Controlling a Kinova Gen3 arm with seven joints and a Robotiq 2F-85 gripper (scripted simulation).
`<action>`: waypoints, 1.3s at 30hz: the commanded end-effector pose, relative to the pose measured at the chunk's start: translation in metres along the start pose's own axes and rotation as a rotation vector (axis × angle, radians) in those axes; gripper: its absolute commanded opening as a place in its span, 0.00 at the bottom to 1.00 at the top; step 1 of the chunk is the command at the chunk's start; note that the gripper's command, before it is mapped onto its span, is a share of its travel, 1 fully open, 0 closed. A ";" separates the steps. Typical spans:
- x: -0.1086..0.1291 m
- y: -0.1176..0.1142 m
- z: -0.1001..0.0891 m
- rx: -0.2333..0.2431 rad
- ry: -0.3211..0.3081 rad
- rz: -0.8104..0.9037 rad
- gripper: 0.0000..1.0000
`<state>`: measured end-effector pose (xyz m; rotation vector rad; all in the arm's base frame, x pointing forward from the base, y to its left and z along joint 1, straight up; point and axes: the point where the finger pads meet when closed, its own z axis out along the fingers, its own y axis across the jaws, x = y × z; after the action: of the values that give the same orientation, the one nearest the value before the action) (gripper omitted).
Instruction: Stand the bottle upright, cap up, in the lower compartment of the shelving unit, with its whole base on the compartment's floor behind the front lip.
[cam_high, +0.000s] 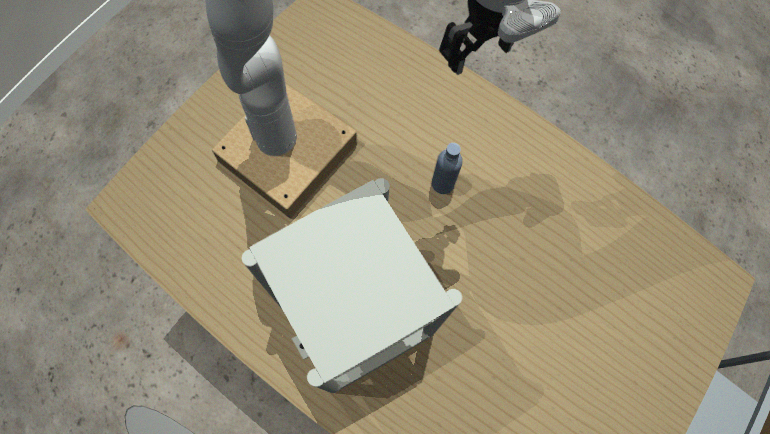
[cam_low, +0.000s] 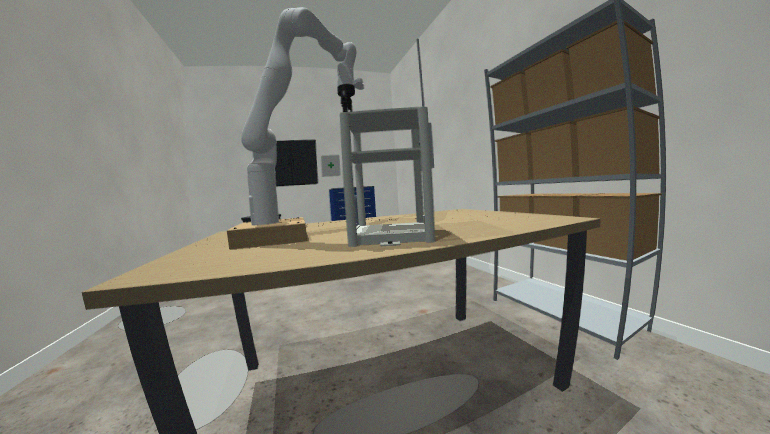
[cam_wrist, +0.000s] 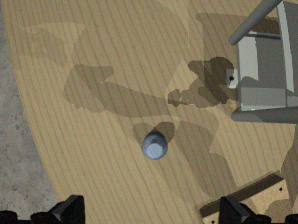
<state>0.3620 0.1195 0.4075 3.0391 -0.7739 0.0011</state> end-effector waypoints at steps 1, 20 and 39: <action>0.000 0.000 0.000 0.001 0.001 0.000 1.00; -0.005 -0.006 -0.001 0.021 -0.002 0.005 0.73; -0.048 -0.053 -0.008 0.175 -0.033 0.057 0.73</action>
<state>0.3480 0.1840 0.4125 3.1789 -0.8923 -0.0009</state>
